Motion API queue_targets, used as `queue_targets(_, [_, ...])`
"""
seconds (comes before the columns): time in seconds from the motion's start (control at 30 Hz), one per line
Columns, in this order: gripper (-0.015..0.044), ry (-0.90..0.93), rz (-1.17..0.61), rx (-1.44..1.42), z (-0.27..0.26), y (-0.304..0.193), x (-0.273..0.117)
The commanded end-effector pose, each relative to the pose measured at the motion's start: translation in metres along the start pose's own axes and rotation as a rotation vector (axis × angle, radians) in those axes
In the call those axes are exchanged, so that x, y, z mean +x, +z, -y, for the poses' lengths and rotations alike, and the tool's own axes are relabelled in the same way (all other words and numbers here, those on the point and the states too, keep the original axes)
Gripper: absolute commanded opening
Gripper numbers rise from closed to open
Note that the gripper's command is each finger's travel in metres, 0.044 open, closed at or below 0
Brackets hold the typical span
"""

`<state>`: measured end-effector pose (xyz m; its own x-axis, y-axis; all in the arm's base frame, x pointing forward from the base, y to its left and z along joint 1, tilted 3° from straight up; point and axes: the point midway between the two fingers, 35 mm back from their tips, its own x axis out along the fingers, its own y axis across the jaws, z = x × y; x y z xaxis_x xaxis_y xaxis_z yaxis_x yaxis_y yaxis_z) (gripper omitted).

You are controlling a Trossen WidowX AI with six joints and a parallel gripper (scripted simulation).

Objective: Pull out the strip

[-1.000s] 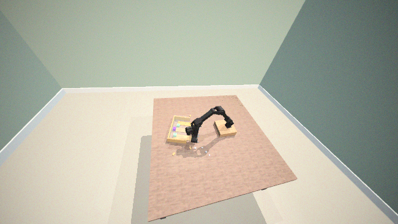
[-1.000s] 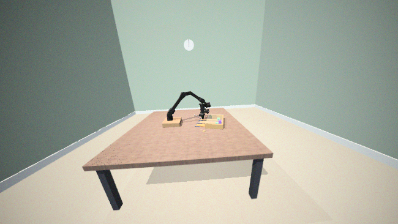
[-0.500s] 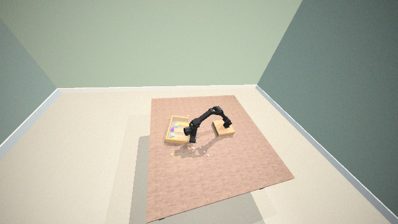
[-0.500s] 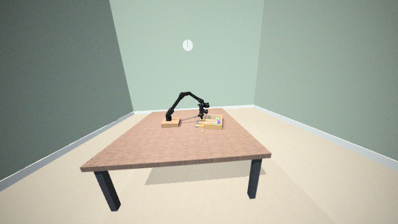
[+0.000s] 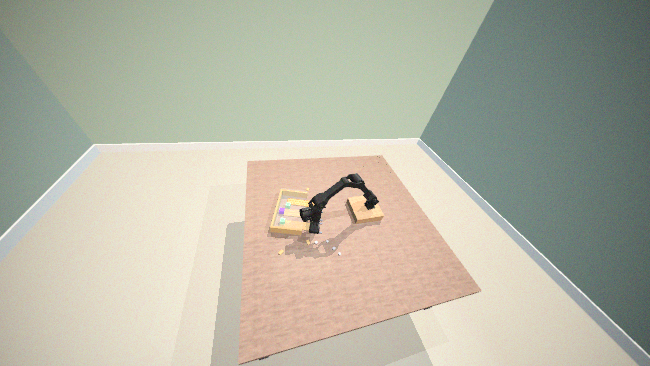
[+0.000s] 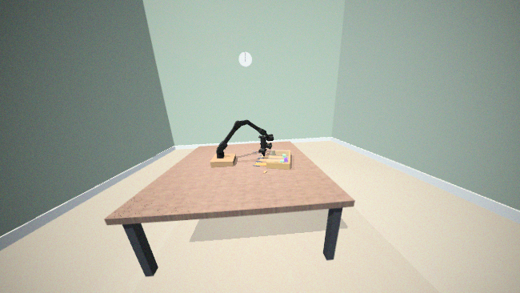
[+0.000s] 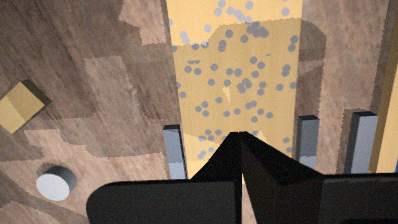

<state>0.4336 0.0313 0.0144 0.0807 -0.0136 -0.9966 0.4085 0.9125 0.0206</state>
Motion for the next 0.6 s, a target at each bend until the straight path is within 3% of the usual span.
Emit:
queue_targets(0.0, [0.0,0.0,-0.006,-0.003,-0.001,0.0,0.005])
queue_targets(0.57, [0.0,0.0,-0.008,-0.003,0.0,-0.022,0.006])
